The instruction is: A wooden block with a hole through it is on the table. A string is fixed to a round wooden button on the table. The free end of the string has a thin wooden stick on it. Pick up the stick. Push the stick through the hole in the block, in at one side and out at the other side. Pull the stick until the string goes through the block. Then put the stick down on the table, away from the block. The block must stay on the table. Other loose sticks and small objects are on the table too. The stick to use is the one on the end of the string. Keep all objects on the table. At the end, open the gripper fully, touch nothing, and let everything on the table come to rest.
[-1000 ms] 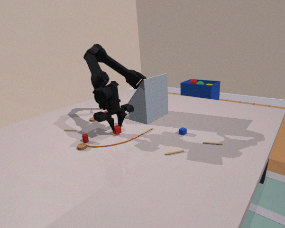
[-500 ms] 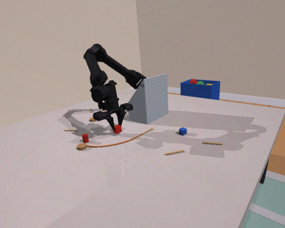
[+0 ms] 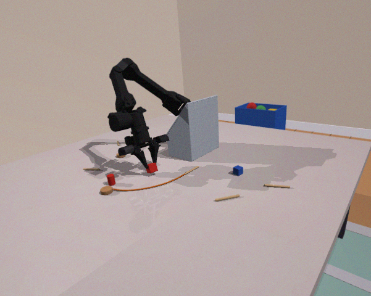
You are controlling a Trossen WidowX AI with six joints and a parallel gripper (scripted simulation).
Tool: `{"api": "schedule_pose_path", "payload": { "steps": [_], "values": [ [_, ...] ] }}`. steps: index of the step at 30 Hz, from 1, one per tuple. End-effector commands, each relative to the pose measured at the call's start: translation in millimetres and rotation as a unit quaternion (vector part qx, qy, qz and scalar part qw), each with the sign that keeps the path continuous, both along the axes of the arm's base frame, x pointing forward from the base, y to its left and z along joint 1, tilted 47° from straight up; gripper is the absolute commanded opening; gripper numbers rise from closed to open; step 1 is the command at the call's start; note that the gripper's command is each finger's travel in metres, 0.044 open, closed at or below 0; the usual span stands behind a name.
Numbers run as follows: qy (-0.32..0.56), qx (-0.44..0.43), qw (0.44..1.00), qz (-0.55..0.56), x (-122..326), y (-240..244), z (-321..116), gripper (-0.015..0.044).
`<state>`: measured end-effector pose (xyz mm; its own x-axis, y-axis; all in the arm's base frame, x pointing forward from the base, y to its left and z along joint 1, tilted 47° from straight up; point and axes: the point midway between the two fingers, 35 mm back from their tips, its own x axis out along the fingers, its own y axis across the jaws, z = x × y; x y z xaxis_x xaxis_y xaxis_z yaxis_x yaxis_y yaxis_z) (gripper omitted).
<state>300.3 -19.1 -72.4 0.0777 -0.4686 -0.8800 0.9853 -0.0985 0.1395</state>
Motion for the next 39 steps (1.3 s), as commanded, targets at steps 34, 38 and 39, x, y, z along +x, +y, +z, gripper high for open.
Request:
{"api": "schedule_pose_path", "payload": {
  "steps": [34, 38, 39],
  "values": [
    [-0.02, 0.263, 0.964, 0.041, -5.3, -32.2, 8.4, 0.0],
    [-0.025, 0.289, 0.956, 0.045, -5.6, -35.3, 9.7, 0.0],
    [-0.021, 0.269, 0.962, 0.042, -5.4, -31.8, 8.9, 0.0026]
  ]
}}
